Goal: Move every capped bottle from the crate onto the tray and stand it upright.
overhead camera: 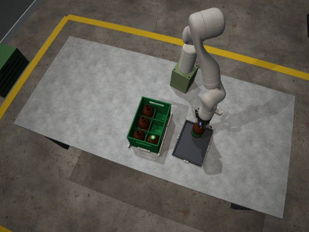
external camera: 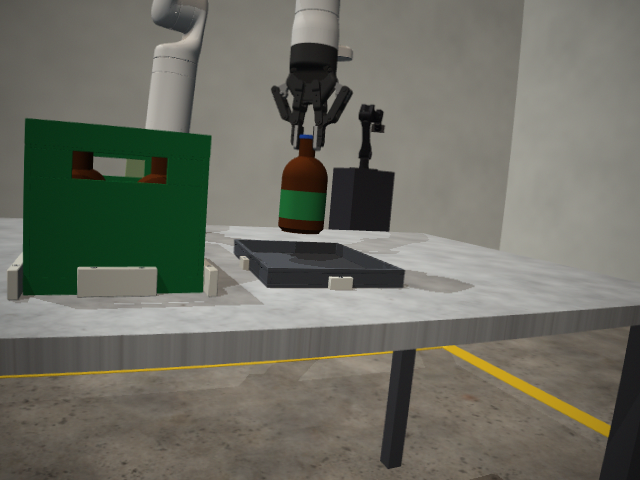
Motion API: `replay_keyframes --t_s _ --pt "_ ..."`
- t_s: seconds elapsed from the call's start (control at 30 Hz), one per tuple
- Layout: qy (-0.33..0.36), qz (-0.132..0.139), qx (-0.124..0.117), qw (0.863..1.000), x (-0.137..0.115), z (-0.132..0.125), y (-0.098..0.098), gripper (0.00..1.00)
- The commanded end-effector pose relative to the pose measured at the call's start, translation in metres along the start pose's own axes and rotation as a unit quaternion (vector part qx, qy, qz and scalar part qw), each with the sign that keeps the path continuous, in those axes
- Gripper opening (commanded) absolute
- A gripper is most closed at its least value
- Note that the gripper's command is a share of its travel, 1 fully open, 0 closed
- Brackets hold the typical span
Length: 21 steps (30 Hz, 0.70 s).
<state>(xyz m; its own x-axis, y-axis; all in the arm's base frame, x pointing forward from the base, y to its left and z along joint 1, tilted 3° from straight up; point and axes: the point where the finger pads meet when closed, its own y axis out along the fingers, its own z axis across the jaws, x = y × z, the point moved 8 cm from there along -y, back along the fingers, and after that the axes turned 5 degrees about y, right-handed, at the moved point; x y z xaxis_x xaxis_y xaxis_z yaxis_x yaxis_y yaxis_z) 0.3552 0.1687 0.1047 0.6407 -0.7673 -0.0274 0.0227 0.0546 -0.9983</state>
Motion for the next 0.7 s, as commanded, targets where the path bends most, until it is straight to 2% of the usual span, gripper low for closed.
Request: replay_keyframes --t_s 0.0,0.4,0.67 --pt "-0.001 0.000 0.000 1.000 0.000 0.000 0.003 0.00" --pt "-0.002 0.002 -0.003 1.000 -0.003 -0.001 0.025 0.00" --pt "-0.001 0.001 -0.001 1.000 -0.001 0.000 0.024 0.00"
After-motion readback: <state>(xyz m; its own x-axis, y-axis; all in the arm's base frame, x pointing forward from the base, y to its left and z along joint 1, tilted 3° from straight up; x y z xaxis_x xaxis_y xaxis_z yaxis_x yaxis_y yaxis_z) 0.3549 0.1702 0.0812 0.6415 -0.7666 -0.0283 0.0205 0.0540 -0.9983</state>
